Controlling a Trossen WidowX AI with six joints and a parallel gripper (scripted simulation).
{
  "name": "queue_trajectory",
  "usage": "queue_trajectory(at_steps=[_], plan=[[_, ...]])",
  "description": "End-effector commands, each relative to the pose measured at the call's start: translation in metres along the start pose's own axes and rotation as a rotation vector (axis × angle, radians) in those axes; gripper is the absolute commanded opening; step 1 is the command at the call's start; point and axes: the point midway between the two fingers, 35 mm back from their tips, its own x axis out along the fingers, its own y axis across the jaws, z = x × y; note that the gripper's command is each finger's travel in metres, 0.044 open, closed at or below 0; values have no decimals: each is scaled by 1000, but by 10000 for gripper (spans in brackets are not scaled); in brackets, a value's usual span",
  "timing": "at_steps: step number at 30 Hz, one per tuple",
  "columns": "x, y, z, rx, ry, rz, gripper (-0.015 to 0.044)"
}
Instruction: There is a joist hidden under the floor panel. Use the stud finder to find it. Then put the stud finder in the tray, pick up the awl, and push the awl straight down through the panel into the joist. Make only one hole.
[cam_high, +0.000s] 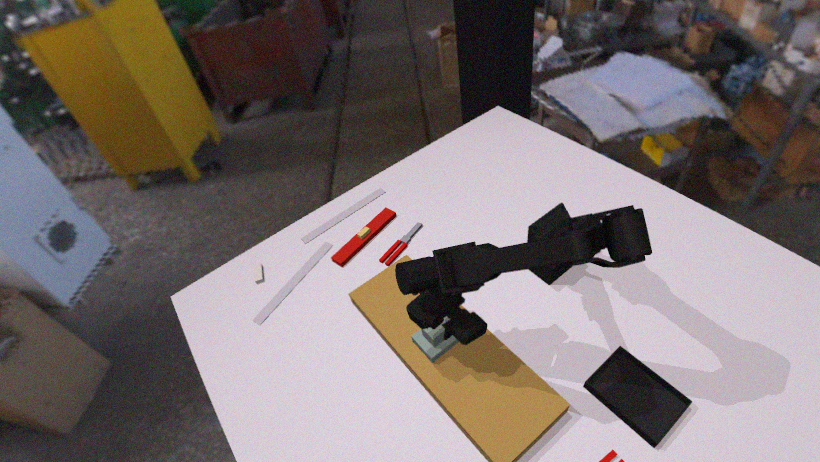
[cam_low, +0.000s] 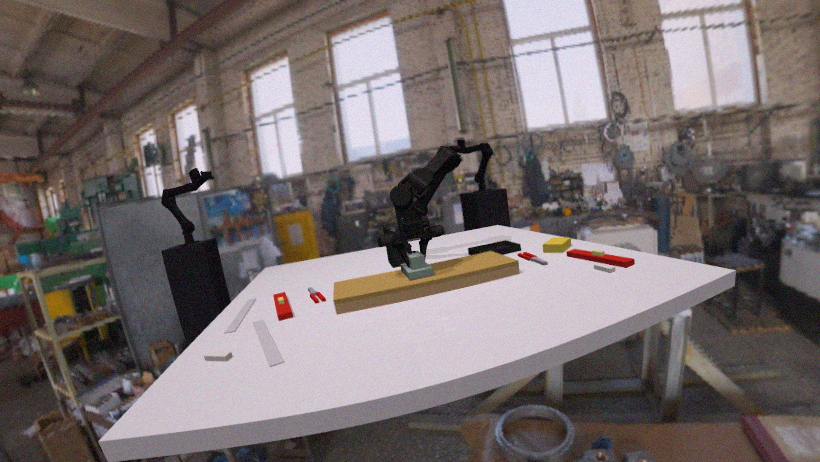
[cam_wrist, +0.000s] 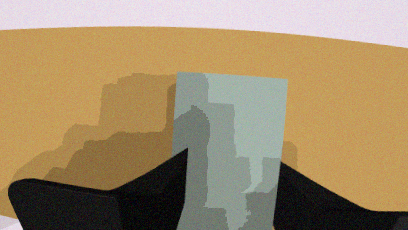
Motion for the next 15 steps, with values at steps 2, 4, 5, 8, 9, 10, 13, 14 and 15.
queue_trajectory(at_steps=[2, 4, 5, 8, 9, 10, 13, 14, 15], plan=[[1, 14, 0, -4, 0, 6, 0], [1, 18, 0, -4, 0, 6, 0], [1, 20, 0, -4, 0, 6, 0], [1, 25, 0, -4, 0, 6, 0], [1, 27, 0, -4, 0, 7, 0], [1, 29, 0, -4, 0, 7, 0], [0, 34, 0, -4, 0, 7, 0], [0, 36, 0, -4, 0, 7, 0], [0, 38, 0, -4, 0, 7, 0]])
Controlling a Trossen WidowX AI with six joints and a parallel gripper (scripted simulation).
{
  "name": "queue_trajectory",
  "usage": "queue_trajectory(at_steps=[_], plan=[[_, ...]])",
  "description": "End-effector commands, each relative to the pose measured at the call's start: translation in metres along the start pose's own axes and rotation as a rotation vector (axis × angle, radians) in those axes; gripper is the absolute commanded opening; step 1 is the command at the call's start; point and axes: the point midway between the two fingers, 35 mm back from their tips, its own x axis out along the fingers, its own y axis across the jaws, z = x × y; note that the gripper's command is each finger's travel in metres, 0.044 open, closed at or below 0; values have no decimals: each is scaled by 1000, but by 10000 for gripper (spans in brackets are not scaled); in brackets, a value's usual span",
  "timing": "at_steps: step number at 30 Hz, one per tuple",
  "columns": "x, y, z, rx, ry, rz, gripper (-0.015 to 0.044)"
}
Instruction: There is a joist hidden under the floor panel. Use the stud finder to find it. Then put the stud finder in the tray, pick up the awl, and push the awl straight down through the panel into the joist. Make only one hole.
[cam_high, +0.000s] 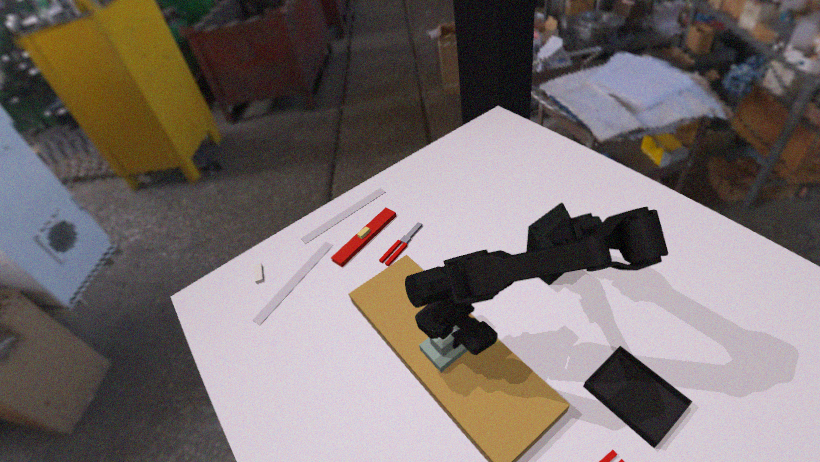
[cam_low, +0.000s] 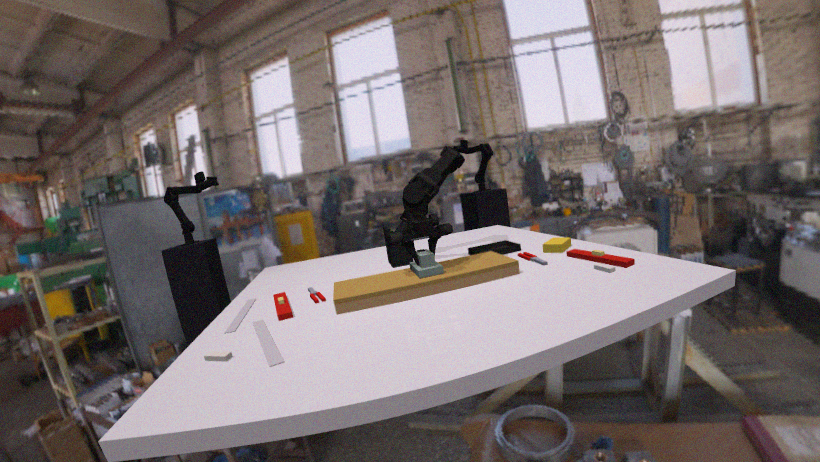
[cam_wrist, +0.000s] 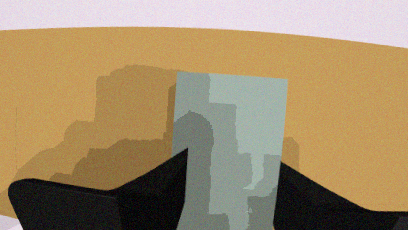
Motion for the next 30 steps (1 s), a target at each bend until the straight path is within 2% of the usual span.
queue_trajectory(at_steps=[1, 30], plan=[[0, 12, 0, -4, 0, 3, 0], [0, 65, 0, -3, 1, 5, 0]])
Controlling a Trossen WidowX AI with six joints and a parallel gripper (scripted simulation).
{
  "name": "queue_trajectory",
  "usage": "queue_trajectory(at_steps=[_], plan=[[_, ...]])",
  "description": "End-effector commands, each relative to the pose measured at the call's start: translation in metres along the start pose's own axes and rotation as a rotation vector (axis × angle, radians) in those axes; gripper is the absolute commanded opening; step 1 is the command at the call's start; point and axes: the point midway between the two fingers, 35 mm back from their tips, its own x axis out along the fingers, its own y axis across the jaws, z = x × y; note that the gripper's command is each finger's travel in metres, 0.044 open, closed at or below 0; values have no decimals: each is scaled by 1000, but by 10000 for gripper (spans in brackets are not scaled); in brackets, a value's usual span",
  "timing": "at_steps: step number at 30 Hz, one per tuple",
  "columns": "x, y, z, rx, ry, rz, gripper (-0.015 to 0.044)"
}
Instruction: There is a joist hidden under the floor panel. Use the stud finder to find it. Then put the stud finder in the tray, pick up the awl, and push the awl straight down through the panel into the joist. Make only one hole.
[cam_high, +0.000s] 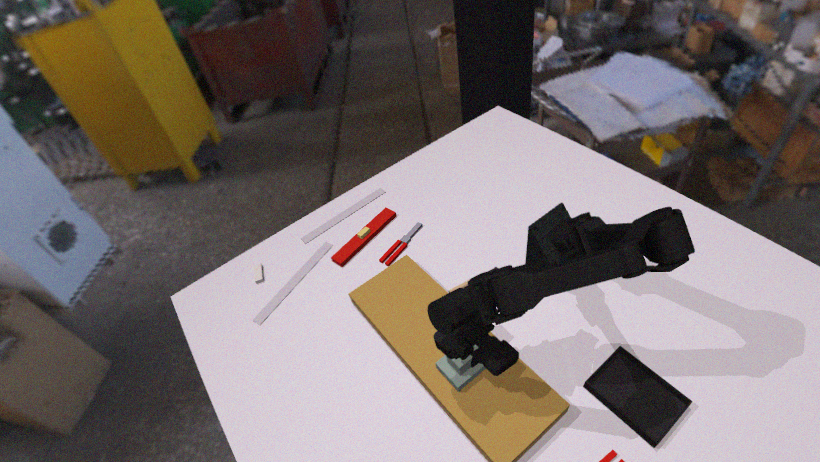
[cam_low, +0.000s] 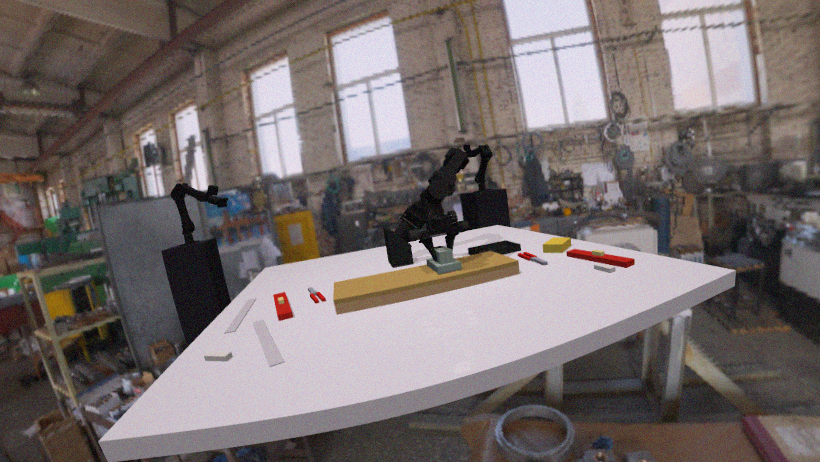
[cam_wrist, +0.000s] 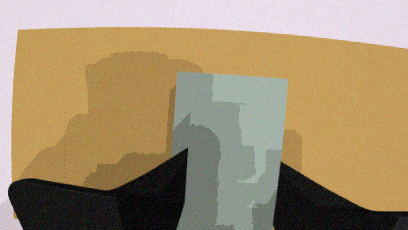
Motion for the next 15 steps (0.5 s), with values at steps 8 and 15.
queue_trajectory(at_steps=[8, 15], plan=[[0, 25, 0, -4, 1, 3, 0], [0, 38, 0, -3, 1, 4, 0]])
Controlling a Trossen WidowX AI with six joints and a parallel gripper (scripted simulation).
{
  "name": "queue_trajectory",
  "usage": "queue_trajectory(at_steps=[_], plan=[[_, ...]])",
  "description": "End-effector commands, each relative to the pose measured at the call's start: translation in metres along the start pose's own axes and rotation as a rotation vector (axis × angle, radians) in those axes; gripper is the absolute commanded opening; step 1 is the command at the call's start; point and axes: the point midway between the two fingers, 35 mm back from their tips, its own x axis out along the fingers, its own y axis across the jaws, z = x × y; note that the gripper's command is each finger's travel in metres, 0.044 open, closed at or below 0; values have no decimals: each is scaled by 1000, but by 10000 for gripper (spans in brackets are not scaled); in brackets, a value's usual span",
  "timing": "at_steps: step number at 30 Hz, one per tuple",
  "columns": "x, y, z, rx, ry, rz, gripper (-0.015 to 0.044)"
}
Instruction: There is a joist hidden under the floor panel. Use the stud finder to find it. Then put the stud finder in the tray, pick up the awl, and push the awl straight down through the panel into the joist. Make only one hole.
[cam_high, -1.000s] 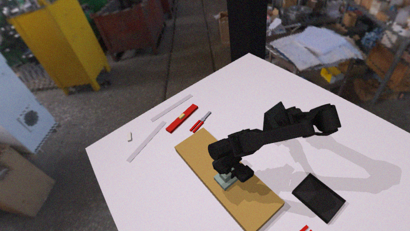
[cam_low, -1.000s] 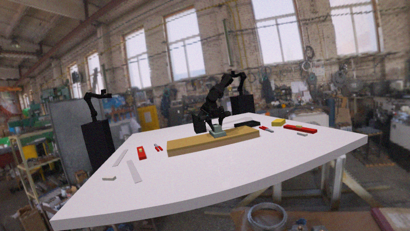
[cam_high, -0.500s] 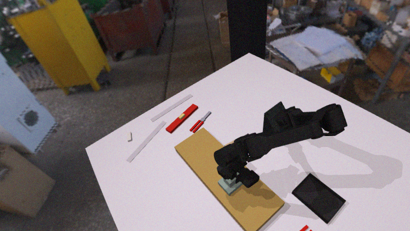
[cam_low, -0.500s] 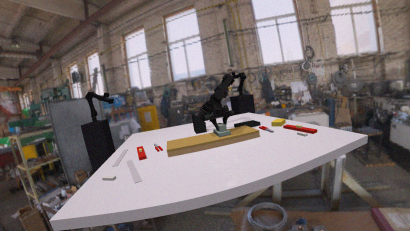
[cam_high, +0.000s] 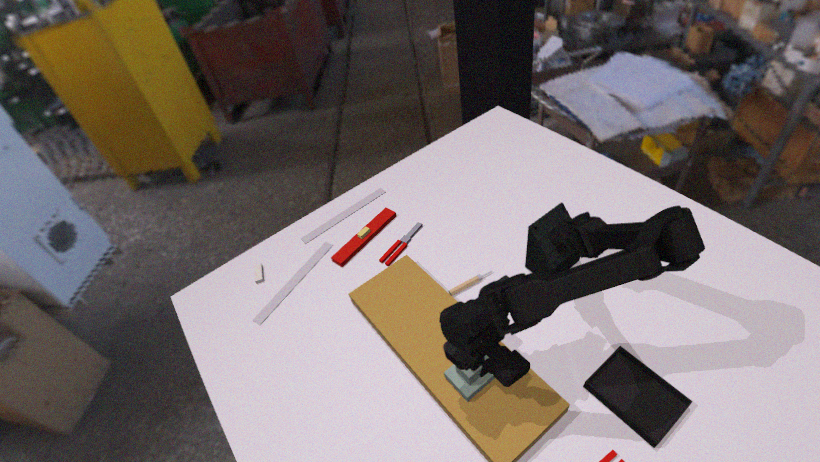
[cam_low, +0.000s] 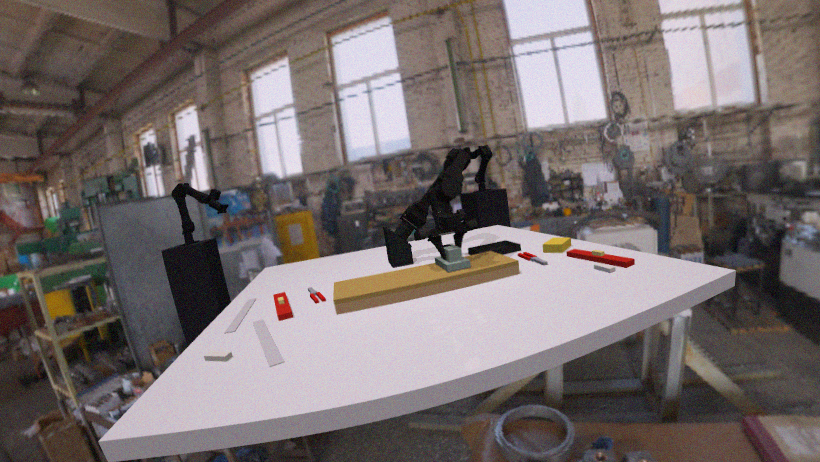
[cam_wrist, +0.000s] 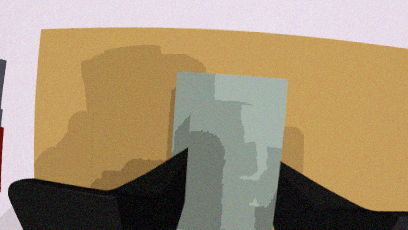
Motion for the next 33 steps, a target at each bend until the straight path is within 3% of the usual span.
queue_trajectory(at_steps=[1, 33], plan=[[0, 12, -1, -5, 2, 3, 0], [0, 71, 0, -5, 1, 6, 0]])
